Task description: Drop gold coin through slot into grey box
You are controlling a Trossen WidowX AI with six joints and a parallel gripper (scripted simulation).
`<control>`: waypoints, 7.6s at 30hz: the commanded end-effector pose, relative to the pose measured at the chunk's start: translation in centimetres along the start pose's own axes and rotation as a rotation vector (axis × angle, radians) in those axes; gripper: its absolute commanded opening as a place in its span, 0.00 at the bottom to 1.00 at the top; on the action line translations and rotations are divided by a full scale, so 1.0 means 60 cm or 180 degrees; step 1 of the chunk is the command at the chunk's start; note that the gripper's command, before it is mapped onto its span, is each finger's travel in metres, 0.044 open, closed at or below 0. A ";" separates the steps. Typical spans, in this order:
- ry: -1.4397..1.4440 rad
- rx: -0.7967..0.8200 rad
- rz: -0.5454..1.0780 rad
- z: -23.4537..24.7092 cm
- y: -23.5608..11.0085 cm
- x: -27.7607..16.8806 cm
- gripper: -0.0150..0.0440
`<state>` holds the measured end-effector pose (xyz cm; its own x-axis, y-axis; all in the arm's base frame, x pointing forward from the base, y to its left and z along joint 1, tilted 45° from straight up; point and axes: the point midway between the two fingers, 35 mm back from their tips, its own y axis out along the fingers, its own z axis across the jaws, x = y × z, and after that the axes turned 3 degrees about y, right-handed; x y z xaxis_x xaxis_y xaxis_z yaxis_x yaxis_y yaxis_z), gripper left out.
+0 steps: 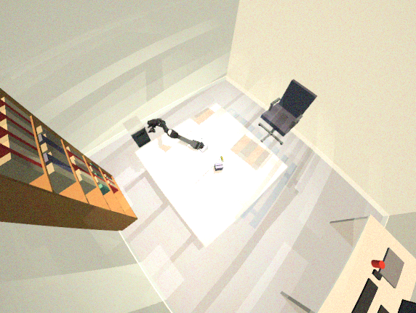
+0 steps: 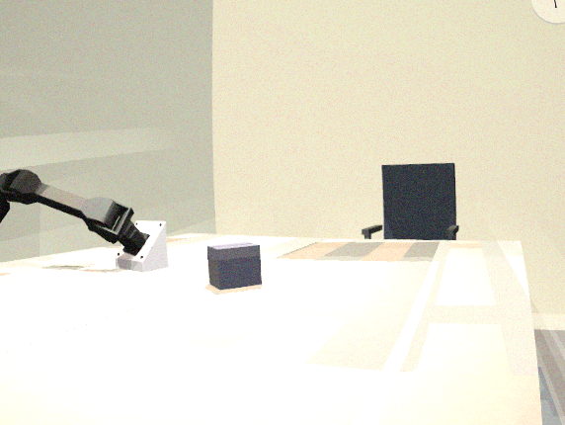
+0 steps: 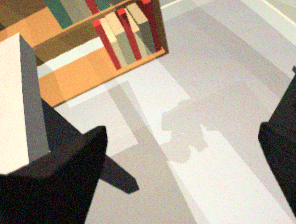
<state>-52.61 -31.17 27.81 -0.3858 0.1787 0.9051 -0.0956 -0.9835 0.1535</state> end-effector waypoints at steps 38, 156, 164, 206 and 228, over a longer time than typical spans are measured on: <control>-0.1291 0.0689 -0.0171 0.531 0.273 -0.005 0.53; -0.4804 0.2057 0.2785 0.965 -0.946 -0.818 0.53; -0.4804 0.2056 0.2783 0.963 -0.930 -0.838 0.53; -0.4802 0.2054 0.2774 0.949 -0.878 -0.910 0.30; -0.4802 0.2060 0.2784 0.957 -0.901 -0.885 0.25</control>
<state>25.67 10.00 -6.44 0.9504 -0.1310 0.2820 0.1127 -0.7000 -0.7051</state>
